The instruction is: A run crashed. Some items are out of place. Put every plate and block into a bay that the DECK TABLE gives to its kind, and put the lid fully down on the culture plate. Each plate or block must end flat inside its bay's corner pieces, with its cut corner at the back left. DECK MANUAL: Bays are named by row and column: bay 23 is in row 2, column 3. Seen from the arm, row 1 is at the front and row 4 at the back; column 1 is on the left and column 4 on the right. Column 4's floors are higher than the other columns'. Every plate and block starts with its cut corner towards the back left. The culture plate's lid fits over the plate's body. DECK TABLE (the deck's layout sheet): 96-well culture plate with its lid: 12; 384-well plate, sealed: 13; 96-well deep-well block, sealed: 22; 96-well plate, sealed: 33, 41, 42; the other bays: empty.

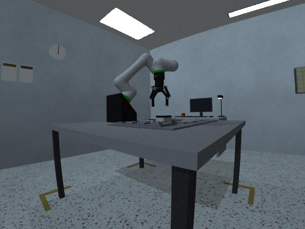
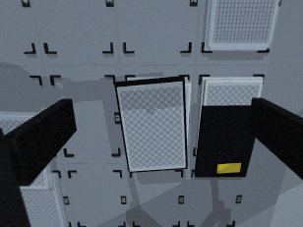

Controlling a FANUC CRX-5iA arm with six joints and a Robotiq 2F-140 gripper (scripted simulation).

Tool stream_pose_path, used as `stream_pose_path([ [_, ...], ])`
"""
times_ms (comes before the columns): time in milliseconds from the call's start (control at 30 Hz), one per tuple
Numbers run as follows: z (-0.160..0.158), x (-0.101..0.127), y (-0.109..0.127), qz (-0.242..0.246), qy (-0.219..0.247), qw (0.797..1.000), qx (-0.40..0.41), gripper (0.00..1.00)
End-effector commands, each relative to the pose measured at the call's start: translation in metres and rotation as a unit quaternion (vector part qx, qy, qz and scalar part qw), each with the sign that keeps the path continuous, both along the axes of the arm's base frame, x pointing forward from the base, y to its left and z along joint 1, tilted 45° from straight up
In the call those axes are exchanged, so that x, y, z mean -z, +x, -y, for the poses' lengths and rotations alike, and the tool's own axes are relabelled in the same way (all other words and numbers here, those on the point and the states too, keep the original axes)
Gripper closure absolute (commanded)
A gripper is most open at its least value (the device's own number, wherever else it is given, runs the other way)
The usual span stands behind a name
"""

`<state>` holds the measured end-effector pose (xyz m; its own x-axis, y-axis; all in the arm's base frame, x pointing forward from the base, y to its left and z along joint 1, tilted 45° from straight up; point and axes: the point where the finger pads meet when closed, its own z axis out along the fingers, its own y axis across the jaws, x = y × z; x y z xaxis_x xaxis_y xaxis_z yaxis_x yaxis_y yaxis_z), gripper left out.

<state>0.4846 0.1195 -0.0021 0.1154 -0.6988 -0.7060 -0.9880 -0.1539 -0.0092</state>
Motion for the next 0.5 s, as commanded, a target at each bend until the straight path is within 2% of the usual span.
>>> stream_pose_path([
  [0,0.005,0.004,0.006,0.001,0.000,1.000,0.000,0.00],
  [467,0.033,0.037,0.042,0.001,0.000,1.000,0.000,0.00],
])
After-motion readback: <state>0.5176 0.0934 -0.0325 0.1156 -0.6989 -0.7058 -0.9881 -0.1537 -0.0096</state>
